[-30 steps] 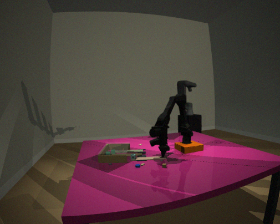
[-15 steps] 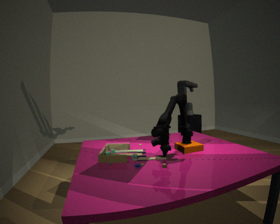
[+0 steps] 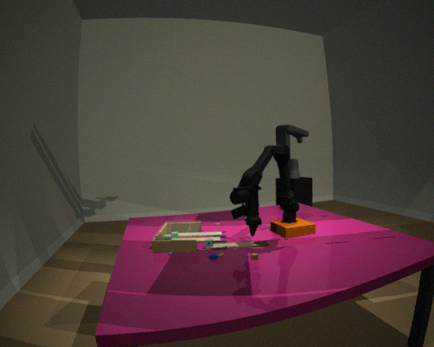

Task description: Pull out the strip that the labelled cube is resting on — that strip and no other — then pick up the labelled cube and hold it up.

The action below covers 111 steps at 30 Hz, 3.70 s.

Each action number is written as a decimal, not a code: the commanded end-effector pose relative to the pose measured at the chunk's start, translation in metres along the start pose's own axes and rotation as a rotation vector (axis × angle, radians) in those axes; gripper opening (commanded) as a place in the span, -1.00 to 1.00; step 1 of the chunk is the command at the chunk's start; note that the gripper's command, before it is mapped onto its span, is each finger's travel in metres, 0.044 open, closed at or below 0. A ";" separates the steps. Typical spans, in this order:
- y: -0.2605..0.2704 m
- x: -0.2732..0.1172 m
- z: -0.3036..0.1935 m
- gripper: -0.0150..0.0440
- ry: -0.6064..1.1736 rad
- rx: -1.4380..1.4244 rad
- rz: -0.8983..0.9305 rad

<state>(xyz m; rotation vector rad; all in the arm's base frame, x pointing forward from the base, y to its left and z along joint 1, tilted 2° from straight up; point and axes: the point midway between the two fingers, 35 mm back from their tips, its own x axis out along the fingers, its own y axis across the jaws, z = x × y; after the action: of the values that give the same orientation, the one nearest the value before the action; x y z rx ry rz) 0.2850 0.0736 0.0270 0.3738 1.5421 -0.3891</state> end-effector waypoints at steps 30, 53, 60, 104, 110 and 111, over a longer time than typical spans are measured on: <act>0.005 -0.013 0.116 1.00 -0.007 0.052 0.002; 0.007 -0.027 0.191 1.00 -0.013 0.052 0.002; 0.008 -0.019 0.192 0.38 -0.013 0.052 0.002; 0.008 0.025 0.191 -0.34 -0.010 0.058 0.005; 0.002 0.014 0.179 -0.49 -0.010 0.057 0.004; 0.001 0.011 0.176 -0.49 -0.010 0.056 0.003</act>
<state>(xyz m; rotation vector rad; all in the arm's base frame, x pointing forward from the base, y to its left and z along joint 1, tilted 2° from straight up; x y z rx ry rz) 0.4471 -0.0085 0.0055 0.4182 1.5330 -0.4352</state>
